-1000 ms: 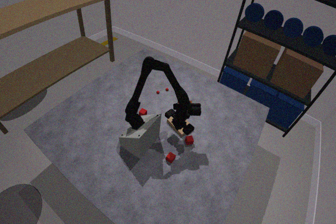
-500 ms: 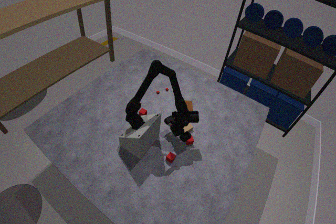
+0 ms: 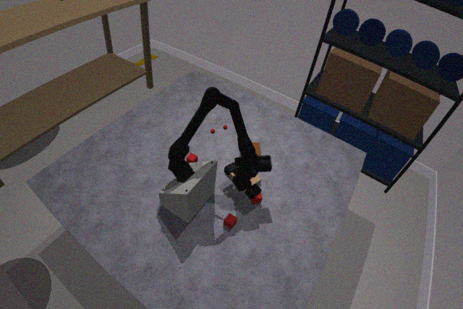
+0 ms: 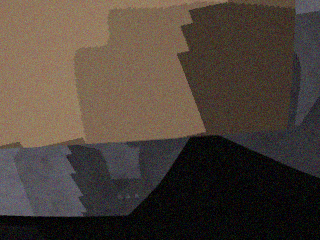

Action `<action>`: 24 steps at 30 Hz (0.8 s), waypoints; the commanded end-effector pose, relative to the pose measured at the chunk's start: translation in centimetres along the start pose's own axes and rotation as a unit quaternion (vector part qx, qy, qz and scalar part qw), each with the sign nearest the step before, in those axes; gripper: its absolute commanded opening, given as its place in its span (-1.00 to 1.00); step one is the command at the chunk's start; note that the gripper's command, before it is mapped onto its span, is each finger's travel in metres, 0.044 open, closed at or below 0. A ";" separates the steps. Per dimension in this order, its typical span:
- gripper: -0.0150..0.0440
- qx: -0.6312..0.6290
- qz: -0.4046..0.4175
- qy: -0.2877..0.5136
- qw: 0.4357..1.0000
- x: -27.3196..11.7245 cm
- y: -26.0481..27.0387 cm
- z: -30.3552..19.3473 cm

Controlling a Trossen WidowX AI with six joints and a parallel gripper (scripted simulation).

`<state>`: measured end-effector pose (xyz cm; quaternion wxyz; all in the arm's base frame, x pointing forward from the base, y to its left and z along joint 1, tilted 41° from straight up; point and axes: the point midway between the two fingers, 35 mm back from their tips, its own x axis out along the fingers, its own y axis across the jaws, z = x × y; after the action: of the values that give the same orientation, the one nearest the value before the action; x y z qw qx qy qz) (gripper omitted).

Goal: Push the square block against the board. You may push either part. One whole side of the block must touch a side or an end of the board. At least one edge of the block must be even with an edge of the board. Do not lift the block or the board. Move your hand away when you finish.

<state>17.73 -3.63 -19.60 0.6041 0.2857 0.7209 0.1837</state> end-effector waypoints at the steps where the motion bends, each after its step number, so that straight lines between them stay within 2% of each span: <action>1: -0.49 0.002 0.000 -0.003 1.000 0.0 -0.2 0.9; 24: -0.49 0.001 0.000 -0.004 1.000 -0.1 -0.1 4.7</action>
<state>21.29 -3.99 -20.32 0.6007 0.2878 0.7232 0.1827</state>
